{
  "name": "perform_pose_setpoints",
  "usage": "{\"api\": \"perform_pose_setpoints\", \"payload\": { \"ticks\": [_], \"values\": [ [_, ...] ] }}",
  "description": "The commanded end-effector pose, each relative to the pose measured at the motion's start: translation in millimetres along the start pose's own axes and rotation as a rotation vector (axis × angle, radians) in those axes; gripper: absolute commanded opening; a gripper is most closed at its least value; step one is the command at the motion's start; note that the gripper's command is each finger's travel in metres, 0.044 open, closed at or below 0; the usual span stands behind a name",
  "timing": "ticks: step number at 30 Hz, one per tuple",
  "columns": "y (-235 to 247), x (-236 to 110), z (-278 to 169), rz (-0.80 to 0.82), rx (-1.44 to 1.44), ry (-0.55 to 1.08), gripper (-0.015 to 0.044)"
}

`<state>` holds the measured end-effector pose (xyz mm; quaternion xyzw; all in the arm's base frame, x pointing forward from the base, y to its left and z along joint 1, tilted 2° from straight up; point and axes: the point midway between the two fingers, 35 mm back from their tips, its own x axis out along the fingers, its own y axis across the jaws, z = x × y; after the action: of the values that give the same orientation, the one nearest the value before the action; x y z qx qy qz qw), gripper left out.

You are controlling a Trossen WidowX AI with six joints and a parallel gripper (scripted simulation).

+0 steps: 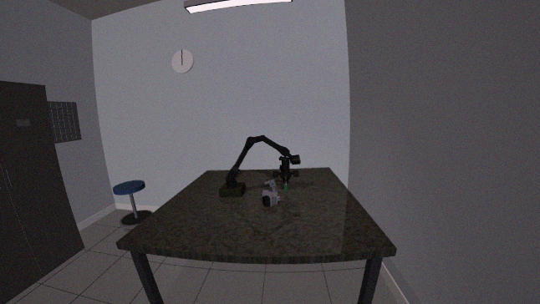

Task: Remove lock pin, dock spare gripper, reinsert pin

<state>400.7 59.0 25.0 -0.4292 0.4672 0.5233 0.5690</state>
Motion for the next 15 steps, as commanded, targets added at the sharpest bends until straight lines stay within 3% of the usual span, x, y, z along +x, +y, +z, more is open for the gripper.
{"api": "perform_pose_setpoints", "payload": {
  "ticks": [1,15],
  "values": [
    [1.6,8.4,-1.8,0.003,-0.004,0.001,0.0000],
    [2.2,24.6,-4.6,-0.007,-0.005,-0.001,0.0000]
  ]
}}
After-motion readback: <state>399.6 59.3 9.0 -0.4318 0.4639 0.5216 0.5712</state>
